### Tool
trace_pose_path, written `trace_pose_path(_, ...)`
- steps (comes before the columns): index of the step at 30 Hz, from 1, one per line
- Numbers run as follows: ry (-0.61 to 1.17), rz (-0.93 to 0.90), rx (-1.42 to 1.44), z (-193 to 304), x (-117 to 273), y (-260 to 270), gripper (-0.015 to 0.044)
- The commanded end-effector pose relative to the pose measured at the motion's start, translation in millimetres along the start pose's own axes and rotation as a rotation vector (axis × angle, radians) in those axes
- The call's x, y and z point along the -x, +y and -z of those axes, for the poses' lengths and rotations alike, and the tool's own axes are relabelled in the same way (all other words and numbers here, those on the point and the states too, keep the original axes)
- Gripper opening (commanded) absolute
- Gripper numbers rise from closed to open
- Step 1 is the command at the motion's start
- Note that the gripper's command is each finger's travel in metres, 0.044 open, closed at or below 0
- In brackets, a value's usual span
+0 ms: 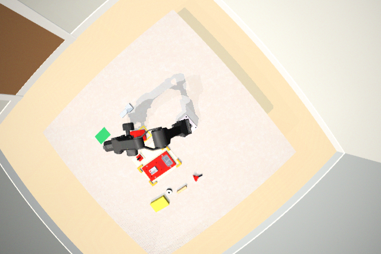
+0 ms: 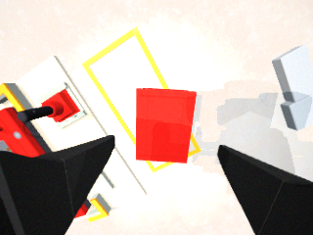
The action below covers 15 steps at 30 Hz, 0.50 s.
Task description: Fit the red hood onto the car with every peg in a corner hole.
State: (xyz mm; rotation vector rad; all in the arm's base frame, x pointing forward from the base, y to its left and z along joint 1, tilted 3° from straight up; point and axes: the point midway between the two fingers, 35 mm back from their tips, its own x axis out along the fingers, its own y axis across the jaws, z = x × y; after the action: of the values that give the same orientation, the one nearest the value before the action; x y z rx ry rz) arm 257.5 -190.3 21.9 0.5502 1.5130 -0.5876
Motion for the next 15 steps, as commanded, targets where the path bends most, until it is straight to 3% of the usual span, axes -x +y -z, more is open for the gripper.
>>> trace_pose_path(1, 0.004, -0.011, 0.022, 5, 4, 2, 0.044)
trace_pose_path(15, 0.004, -0.011, 0.022, 4, -7, 2, 0.044)
